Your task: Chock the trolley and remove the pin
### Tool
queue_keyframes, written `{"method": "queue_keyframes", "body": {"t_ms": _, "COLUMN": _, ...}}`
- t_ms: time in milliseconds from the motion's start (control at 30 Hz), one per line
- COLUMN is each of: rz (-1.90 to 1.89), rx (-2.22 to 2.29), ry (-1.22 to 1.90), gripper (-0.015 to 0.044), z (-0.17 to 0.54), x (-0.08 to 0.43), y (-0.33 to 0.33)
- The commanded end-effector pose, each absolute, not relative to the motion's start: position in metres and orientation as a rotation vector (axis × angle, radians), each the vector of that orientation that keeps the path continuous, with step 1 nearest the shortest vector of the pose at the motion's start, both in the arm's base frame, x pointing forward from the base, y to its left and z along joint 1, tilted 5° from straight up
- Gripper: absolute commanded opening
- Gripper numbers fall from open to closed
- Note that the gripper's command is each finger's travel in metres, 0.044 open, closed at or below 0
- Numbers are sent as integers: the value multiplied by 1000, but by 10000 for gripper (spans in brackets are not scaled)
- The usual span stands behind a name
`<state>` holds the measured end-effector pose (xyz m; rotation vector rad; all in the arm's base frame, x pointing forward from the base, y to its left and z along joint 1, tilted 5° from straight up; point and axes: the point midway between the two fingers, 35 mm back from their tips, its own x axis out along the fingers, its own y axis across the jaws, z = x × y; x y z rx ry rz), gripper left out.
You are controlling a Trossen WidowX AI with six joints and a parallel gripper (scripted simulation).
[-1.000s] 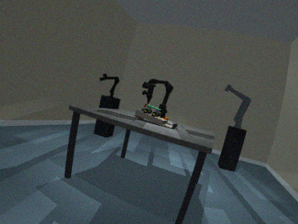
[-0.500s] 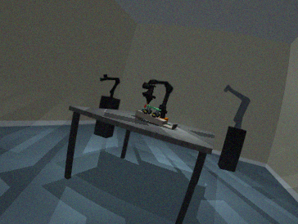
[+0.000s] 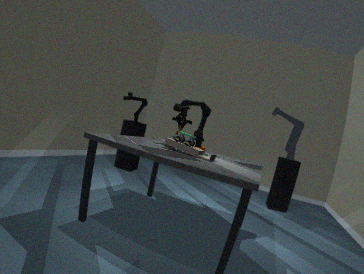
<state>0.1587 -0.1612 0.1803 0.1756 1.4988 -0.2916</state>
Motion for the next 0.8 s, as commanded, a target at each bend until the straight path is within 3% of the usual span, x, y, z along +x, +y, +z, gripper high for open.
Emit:
{"method": "queue_keyframes", "body": {"t_ms": 0, "rz": -197, "rx": 68, "ry": 1513, "gripper": 0, "z": 181, "x": 159, "y": -162}}
{"method": "queue_keyframes", "body": {"t_ms": 767, "rz": 410, "rx": -566, "ry": 1497, "gripper": 0, "z": 181, "x": 159, "y": -162}}
